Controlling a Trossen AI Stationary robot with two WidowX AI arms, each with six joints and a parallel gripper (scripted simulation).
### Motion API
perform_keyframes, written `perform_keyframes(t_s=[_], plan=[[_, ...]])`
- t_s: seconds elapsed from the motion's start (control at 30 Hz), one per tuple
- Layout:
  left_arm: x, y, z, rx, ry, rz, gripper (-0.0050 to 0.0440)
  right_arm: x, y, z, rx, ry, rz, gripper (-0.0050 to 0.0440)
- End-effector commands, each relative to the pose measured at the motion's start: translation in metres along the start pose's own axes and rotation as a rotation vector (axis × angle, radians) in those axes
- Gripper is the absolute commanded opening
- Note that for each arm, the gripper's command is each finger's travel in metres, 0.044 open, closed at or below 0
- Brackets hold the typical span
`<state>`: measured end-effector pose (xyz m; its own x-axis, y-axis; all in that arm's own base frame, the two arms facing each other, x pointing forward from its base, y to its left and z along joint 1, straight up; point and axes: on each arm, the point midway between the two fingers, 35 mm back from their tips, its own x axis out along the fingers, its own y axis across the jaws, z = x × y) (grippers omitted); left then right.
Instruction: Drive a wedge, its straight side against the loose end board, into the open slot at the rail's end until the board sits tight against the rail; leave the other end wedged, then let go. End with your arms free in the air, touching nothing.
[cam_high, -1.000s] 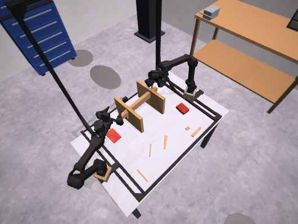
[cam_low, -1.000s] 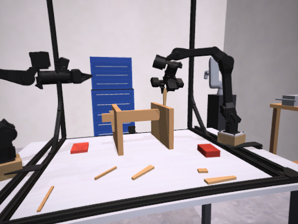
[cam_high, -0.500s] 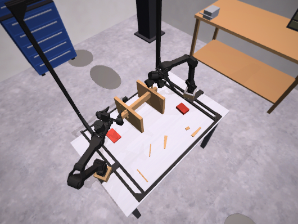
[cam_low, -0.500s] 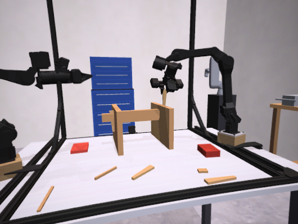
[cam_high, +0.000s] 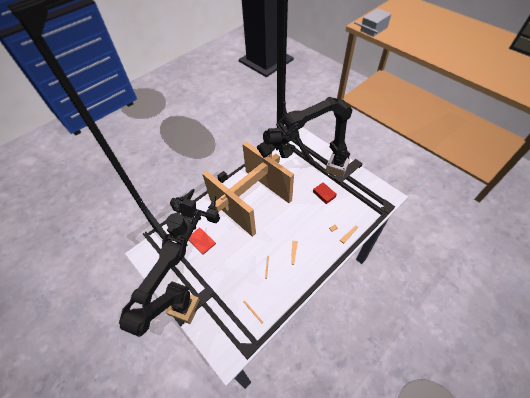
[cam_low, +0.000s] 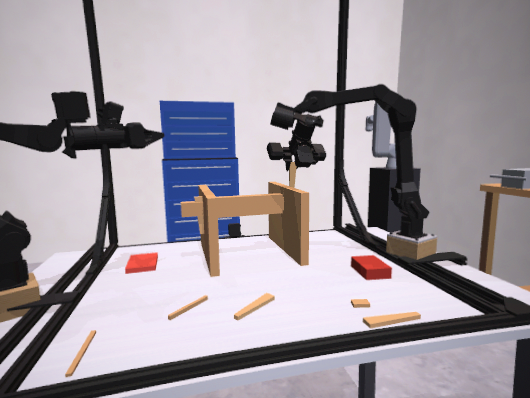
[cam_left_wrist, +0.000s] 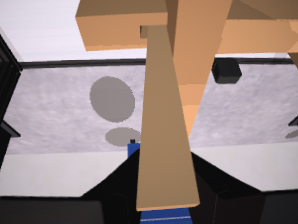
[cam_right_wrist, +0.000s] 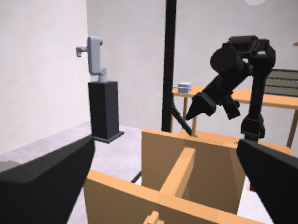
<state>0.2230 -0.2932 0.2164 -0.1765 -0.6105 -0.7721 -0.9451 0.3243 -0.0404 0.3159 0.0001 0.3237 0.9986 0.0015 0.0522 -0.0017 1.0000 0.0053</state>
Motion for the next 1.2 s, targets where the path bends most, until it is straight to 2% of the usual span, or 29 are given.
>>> perform_keyframes(t_s=[0.0, 0.73, 1.17], plan=[[0.000, 0.000, 0.000, 0.000, 0.000, 0.000, 0.0000, 0.000, 0.000, -0.001, -0.005, 0.002, -0.001, 0.0440], [0.000, 0.000, 0.000, 0.000, 0.000, 0.000, 0.0000, 0.000, 0.000, 0.000, 0.000, 0.000, 0.000, 0.0440], [0.011, 0.000, 0.009, 0.000, 0.000, 0.000, 0.0000, 0.000, 0.000, 0.000, 0.000, 0.000, 0.000, 0.0440]])
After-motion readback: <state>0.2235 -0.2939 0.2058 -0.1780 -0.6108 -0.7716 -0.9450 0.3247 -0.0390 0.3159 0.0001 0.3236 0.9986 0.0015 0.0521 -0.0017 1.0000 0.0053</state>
